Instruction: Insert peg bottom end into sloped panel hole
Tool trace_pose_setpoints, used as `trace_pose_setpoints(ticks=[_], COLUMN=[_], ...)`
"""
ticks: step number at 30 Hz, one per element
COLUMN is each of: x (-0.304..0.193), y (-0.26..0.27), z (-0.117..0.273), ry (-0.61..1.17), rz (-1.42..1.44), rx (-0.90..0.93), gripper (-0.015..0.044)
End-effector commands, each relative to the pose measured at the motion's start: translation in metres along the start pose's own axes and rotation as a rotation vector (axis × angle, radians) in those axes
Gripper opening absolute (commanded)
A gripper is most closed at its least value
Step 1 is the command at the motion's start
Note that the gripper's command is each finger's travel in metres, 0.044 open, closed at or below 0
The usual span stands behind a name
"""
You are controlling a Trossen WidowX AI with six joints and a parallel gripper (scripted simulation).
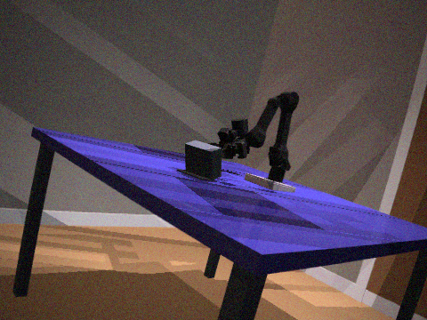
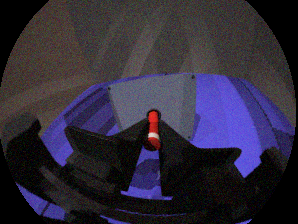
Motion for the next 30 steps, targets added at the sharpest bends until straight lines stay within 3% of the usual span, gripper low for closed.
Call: trace_pose_setpoints(ticks=[1,20,30], x=[0.0009,0.0009,0.0009], y=[-0.0003,-0.0003,-0.0003], z=[-0.0025,-0.0048,-0.0048], ry=[-0.003,0.0,0.0], rz=[-0.004,0.0,0.0], rx=[-0.003,0.0,0.0], gripper=[0.0,0.0,0.0262])
Point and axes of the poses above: the point midway between the two fingers, 35 mm back from their tips, its own z axis back along the fingers, its own y axis across the jaws, x = y × z, the point moved 9 cm from there along z, back along the fingers, and after that the axes turned 7 degrees about z, right-handed, at the moved point
